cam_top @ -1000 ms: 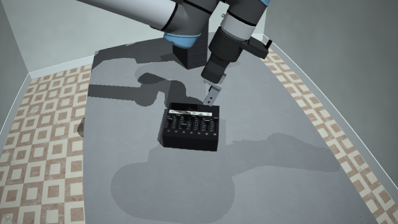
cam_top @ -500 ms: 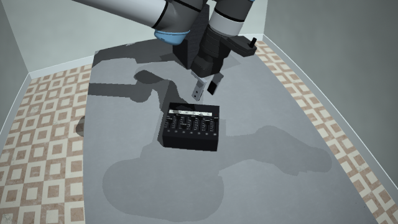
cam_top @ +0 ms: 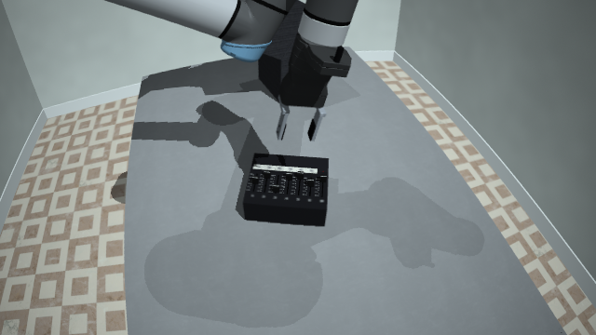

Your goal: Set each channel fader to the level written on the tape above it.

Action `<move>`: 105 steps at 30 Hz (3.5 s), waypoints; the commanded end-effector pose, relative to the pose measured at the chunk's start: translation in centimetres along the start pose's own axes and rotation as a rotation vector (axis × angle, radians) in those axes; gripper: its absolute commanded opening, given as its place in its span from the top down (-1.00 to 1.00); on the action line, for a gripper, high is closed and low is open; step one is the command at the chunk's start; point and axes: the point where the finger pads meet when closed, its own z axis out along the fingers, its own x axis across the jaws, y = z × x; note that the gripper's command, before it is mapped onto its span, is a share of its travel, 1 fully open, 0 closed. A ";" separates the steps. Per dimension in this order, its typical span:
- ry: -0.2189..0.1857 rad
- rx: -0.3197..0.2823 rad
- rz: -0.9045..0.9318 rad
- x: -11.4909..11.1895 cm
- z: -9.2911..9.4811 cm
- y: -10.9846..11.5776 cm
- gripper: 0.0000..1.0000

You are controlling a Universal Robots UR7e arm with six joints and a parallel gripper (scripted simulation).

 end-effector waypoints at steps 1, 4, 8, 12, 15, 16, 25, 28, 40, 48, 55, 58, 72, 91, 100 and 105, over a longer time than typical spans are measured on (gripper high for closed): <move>-0.037 -0.004 0.277 0.6 0.0 0.7 -1.00; -0.051 -0.006 0.351 0.7 0.0 0.8 -1.00; -0.081 -0.011 0.523 0.8 -0.1 1.1 -1.00; -0.107 -0.018 0.669 0.9 -0.1 1.3 -1.00; -0.126 -0.024 0.781 1.0 -0.1 1.5 -1.00; -0.132 -0.026 0.818 1.0 -0.1 1.5 -1.00; -0.183 -0.045 1.139 1.1 -0.1 1.7 -1.00; -0.199 -0.052 1.251 1.2 -0.1 1.8 -1.00; -0.223 -0.066 1.486 1.2 -0.1 1.8 -1.00; -0.223 -0.066 1.486 1.2 -0.1 1.8 -1.00; -0.223 -0.065 1.479 1.2 -0.1 1.8 -1.00; -0.223 -0.065 1.471 1.2 0.0 1.7 -1.00; -0.226 -0.048 1.283 1.5 1.2 0.6 -1.00; -0.226 0.004 0.804 2.2 4.5 -1.9 -1.00; -0.217 0.036 0.537 2.7 6.3 -3.0 -1.00; -0.212 0.050 0.423 2.8 7.1 -3.3 -1.00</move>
